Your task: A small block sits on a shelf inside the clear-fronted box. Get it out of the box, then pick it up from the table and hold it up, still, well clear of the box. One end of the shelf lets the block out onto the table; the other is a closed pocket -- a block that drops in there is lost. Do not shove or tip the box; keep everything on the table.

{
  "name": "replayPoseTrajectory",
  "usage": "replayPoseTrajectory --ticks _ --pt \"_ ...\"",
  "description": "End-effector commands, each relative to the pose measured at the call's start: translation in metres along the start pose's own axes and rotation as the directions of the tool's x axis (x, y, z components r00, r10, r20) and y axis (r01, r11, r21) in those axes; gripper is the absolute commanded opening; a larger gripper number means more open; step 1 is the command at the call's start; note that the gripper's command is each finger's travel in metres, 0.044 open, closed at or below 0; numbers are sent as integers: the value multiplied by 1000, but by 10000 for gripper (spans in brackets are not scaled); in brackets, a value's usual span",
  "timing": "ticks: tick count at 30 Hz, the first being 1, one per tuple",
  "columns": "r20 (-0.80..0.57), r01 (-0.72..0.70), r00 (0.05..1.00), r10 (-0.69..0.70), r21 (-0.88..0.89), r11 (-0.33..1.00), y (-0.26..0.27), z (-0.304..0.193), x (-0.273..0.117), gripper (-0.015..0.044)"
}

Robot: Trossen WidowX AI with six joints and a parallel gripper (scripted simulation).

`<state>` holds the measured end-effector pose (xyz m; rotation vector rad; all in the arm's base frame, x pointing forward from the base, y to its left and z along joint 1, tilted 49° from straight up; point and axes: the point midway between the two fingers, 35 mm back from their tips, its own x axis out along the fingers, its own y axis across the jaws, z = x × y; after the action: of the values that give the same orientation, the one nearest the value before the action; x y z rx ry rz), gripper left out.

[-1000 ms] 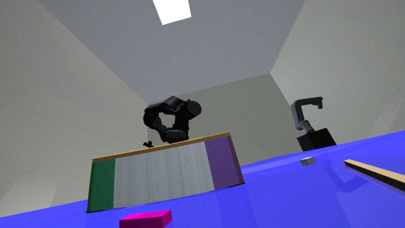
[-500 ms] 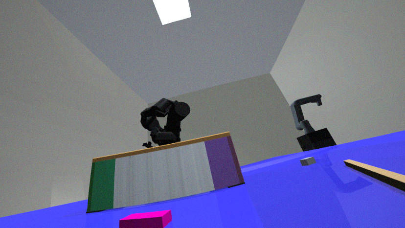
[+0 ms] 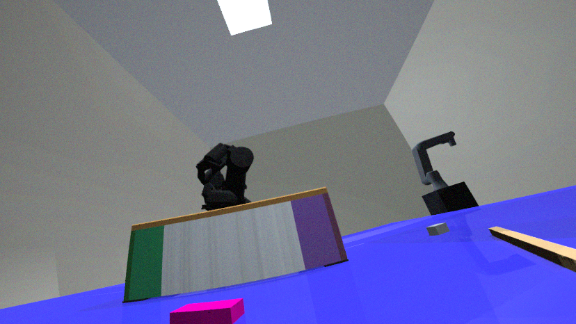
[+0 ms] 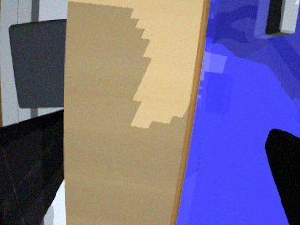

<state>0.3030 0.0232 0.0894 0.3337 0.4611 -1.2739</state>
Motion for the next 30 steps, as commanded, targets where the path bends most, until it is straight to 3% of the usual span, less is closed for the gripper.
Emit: replayPoseTrajectory --ticks 1,30 --pt "4 -4 1000 3 3 1000 0 9 1 400" --pt "6 -4 1000 4 3 1000 0 65 12 400"
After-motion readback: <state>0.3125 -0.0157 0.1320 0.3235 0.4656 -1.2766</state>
